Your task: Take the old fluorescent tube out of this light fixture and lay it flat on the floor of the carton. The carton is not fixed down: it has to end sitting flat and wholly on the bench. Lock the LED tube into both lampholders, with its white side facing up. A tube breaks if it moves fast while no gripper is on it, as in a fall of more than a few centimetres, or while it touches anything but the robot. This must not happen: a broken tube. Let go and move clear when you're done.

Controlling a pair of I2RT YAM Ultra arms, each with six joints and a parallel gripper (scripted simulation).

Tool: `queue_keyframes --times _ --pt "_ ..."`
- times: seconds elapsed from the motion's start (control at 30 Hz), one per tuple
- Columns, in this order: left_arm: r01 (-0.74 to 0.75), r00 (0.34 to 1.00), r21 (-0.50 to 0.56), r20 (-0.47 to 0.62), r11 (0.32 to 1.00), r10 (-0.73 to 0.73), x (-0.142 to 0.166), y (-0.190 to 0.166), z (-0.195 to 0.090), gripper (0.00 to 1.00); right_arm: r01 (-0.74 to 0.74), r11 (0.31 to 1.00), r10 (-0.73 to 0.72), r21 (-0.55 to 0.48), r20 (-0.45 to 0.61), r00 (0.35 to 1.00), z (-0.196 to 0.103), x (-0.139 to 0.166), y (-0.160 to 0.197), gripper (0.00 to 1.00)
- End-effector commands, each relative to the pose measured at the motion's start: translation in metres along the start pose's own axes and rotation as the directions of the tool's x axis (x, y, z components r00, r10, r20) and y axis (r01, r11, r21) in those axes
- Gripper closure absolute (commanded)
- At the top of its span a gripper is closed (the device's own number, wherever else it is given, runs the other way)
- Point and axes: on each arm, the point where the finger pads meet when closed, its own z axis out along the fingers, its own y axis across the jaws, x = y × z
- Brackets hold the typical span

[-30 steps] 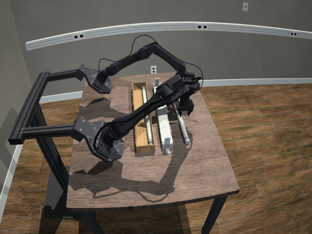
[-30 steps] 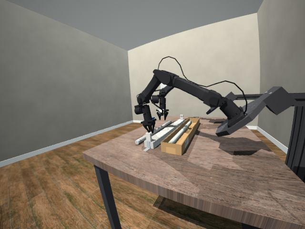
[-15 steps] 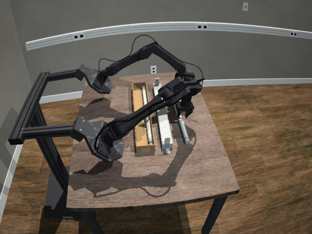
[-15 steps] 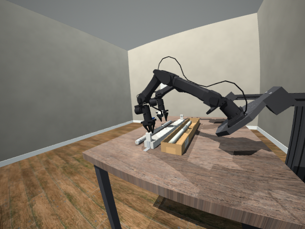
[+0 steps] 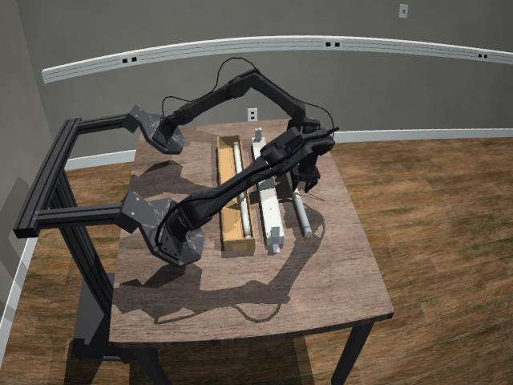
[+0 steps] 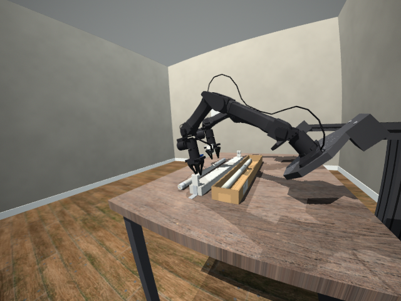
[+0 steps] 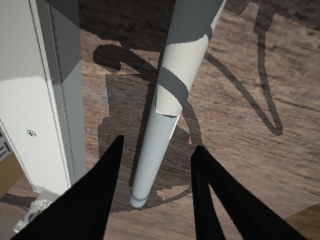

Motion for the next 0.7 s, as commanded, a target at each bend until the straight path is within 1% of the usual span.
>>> queue_keyframes --times 0.0,0.13,0.2,0.3,0.33,0.37,0.4,0.43,0.6,0.67 --pt "-0.006 1.0 -0.068 0.028 0.998 0.008 -0.004 0.015 -0.028 0.89 -0.009 0.999 0.007 0.039 0.052 0.999 -0.029 -0.003 -0.011 0.51" --pt "-0.006 1.0 -0.068 0.028 0.998 0.008 -0.004 0.015 -0.028 0.89 -0.024 0.998 0.021 0.05 0.048 0.999 -0.03 0.003 -0.017 0.51" --pt "-0.006 1.0 -0.068 0.028 0.998 0.008 -0.004 0.015 -0.028 0.89 -0.014 0.999 0.011 0.053 0.055 0.998 -0.033 -0.002 -0.014 0.51" --pt "-0.006 1.0 -0.068 0.028 0.998 0.008 -0.004 0.015 -0.028 0.89 -0.012 0.998 0.009 0.065 0.046 0.999 -0.035 -0.001 -0.015 0.51" --pt "-0.006 1.0 -0.068 0.028 0.998 0.008 -0.004 0.015 -0.028 0.89 -0.016 0.999 0.013 0.047 0.05 0.999 -0.03 0.0 -0.014 0.51" --pt "-0.006 1.0 -0.068 0.028 0.998 0.008 -0.004 0.015 -0.028 0.89 -0.016 0.998 0.012 0.061 0.065 0.998 -0.038 -0.003 -0.016 0.51" --pt "-0.006 1.0 -0.068 0.028 0.998 0.008 -0.004 0.015 -0.028 0.89 -0.014 0.998 0.01 0.059 0.064 0.998 -0.036 -0.004 -0.015 0.51" --pt "-0.006 1.0 -0.068 0.028 0.998 0.008 -0.004 0.015 -0.028 0.89 -0.024 0.999 0.022 0.04 0.038 0.999 -0.009 0.005 -0.013 0.51" --pt "-0.006 1.0 -0.068 0.028 0.998 0.008 -0.004 0.015 -0.028 0.89 -0.013 0.998 0.01 0.055 0.058 0.998 -0.003 -0.007 -0.009 0.51" --pt "-0.006 1.0 -0.068 0.028 0.998 0.008 -0.004 0.015 -0.028 0.89 -0.004 0.999 0.001 0.049 0.054 0.999 0.006 -0.011 -0.006 0.51"
